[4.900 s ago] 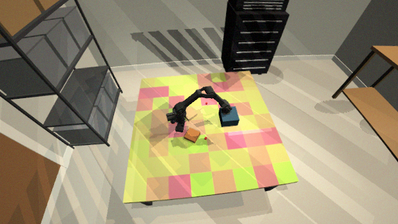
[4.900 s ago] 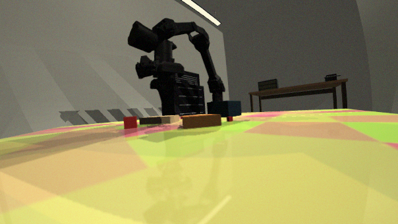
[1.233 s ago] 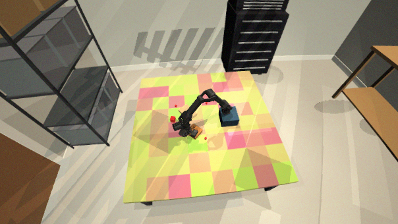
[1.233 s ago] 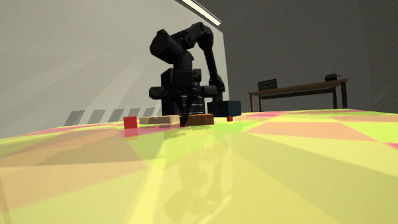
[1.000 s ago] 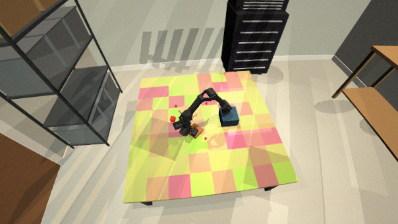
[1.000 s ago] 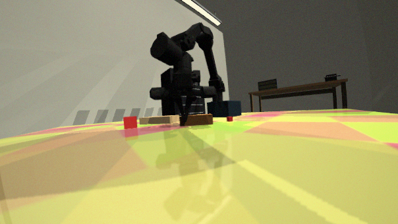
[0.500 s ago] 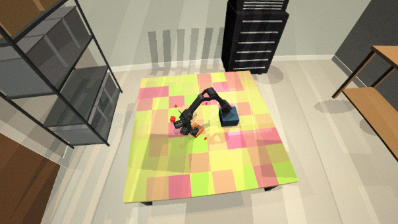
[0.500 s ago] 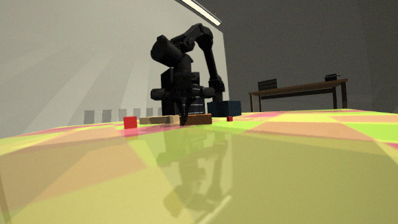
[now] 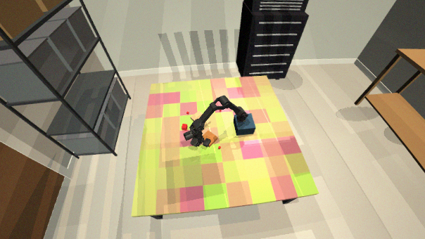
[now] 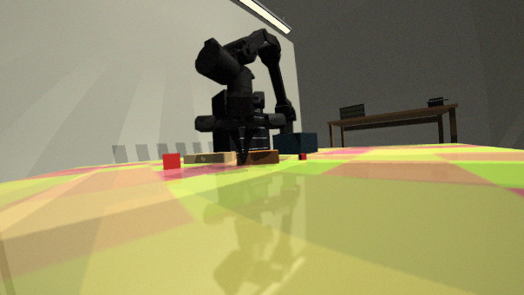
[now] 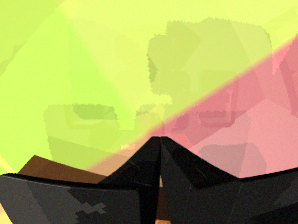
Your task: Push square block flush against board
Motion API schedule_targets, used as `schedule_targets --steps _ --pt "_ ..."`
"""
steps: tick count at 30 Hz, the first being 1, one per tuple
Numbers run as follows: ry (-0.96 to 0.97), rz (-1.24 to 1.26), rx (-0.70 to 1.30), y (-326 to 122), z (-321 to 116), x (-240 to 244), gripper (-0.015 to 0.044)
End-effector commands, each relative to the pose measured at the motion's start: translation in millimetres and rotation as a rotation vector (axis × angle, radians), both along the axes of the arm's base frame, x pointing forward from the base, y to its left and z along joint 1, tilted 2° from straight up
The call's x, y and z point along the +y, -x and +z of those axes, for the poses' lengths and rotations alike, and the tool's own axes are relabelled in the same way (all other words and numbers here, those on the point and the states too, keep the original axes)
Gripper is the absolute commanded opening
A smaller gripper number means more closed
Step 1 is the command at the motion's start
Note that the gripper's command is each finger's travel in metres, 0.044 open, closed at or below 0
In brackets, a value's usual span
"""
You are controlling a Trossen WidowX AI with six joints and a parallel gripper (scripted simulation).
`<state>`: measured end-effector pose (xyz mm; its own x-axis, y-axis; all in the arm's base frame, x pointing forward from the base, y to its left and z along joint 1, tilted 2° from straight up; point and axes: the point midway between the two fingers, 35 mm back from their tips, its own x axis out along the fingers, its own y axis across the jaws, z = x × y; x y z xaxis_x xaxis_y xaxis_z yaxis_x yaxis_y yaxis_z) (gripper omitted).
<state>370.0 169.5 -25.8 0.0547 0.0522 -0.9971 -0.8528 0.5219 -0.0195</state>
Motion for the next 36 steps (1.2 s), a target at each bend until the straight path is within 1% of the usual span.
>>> schedule_targets --steps 1,14,16,19,27,36 --pt "0.008 -0.003 0.012 -2.1 -4.5 4.9 0.0" --pt "0.006 -0.003 0.011 -12.2 -3.5 22.0 0.0" --pt "0.0 0.0 0.002 -11.9 12.3 19.1 0.0" --pt "0.006 -0.003 0.01 -10.3 48.6 17.6 0.0" --pt "0.007 -0.008 0.011 -9.9 51.4 16.7 0.0" --pt "-0.002 -0.243 0.023 -0.4 49.0 -15.0 0.0"
